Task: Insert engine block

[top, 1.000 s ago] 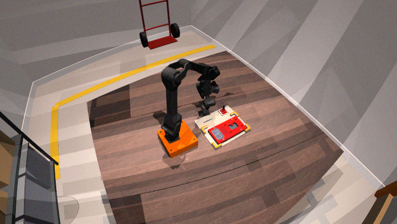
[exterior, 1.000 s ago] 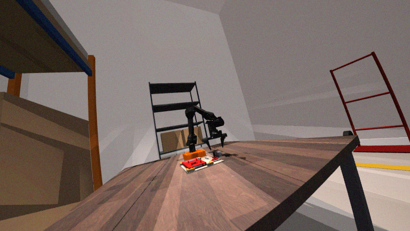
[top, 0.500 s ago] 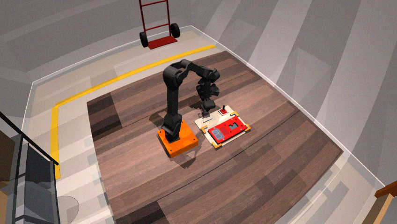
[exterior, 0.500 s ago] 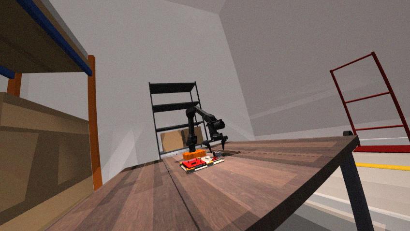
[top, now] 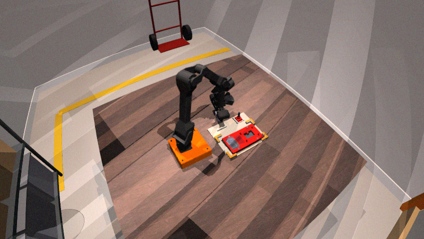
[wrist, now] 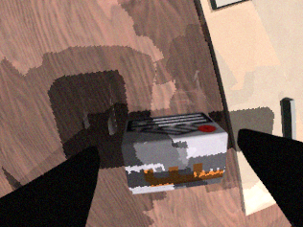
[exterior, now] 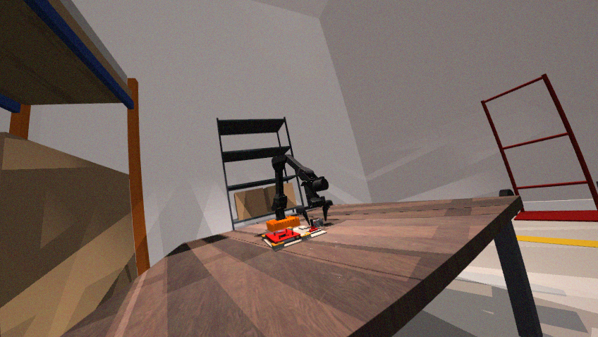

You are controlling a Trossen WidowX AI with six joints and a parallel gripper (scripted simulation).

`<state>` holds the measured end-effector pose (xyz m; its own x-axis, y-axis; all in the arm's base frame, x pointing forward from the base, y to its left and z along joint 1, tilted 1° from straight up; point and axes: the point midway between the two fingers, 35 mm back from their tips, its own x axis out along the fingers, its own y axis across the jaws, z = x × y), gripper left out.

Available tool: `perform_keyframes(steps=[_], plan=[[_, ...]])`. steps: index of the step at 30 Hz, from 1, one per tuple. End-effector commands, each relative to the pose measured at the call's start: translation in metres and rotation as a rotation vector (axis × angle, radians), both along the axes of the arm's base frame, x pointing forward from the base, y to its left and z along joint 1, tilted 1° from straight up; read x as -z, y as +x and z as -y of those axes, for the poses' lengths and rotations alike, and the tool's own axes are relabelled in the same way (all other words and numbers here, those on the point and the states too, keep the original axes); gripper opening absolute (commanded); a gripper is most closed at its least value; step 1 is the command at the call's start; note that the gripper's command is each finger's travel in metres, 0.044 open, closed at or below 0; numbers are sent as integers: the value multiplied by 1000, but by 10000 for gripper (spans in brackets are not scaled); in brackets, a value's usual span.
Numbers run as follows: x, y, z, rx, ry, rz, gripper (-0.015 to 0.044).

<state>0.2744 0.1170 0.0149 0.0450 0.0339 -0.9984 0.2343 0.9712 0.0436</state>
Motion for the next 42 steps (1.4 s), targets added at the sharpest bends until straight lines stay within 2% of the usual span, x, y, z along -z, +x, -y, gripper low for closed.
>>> perform_keyframes(steps=[1, 6, 12, 18, 42], plan=[[5, -2, 0, -2, -1, -12, 335], [5, -2, 0, -2, -1, -12, 204], [5, -2, 0, -2, -1, -12, 164], [1, 5, -1, -32, 19, 21, 6], [-69, 6, -1, -15, 8, 4, 0]])
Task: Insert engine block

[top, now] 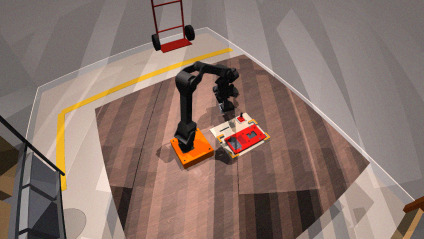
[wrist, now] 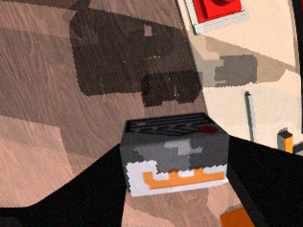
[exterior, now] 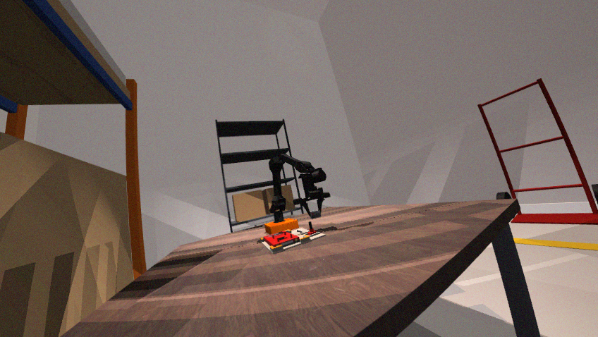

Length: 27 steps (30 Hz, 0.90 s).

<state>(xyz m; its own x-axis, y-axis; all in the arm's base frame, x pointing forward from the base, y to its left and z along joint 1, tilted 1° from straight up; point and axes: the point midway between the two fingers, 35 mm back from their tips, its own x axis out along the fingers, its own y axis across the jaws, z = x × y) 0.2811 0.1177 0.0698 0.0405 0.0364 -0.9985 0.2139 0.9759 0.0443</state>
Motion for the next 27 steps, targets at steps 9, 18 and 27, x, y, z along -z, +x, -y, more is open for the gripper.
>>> perform_keyframes(steps=[9, 18, 27], plan=[[-42, -5, 2, 13, 2, 0, 0], [-68, -12, 4, 19, -2, -7, 0], [-49, -10, 4, 19, -2, -7, 0]])
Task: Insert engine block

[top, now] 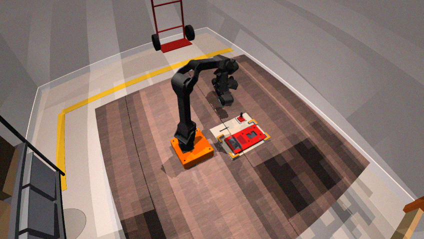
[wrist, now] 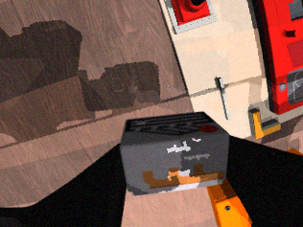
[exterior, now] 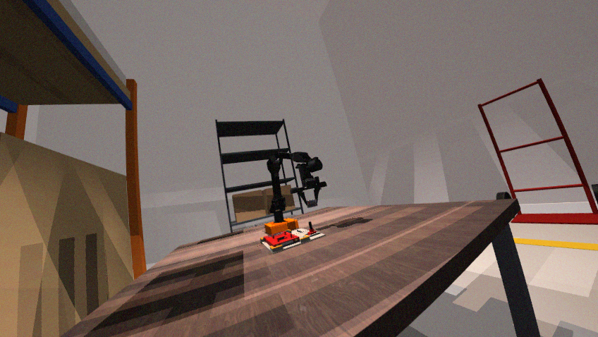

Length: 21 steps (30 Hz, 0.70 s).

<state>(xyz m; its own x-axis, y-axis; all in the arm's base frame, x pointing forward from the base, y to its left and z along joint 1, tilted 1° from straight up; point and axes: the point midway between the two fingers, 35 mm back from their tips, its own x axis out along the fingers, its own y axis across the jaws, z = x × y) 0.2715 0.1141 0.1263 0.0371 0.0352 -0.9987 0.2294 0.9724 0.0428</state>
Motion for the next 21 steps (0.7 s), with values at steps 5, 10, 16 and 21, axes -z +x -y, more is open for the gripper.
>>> perform_keyframes(steps=[5, 10, 16, 21], plan=[[6, -1, 0, 4, -5, 10, 0], [4, -3, 0, 5, -15, 49, 0], [6, -8, -2, 6, -56, 190, 0], [9, -13, -3, 10, -99, 351, 0]])
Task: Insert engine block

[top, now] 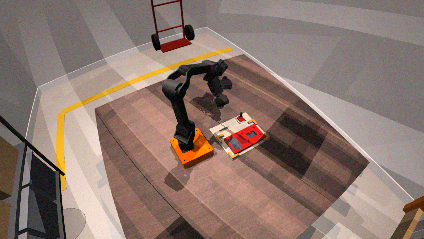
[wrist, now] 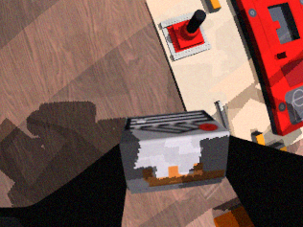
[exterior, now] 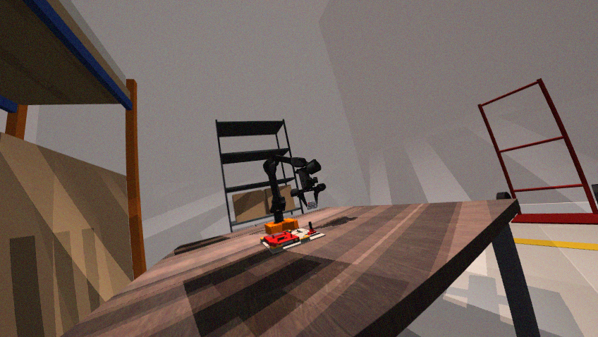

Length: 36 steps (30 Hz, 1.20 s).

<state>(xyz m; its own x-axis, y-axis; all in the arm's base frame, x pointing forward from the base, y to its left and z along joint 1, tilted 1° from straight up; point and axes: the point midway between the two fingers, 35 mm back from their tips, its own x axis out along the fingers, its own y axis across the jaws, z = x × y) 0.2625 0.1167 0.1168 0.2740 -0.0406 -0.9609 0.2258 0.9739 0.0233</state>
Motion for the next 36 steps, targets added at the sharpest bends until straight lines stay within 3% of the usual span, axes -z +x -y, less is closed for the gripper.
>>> perform_keyframes(steps=[1, 11, 36], plan=[[0, -5, -1, 5, -30, 143, 0], [5, -15, -3, 22, -90, 454, 0], [34, -18, -6, 27, -122, 594, 0]])
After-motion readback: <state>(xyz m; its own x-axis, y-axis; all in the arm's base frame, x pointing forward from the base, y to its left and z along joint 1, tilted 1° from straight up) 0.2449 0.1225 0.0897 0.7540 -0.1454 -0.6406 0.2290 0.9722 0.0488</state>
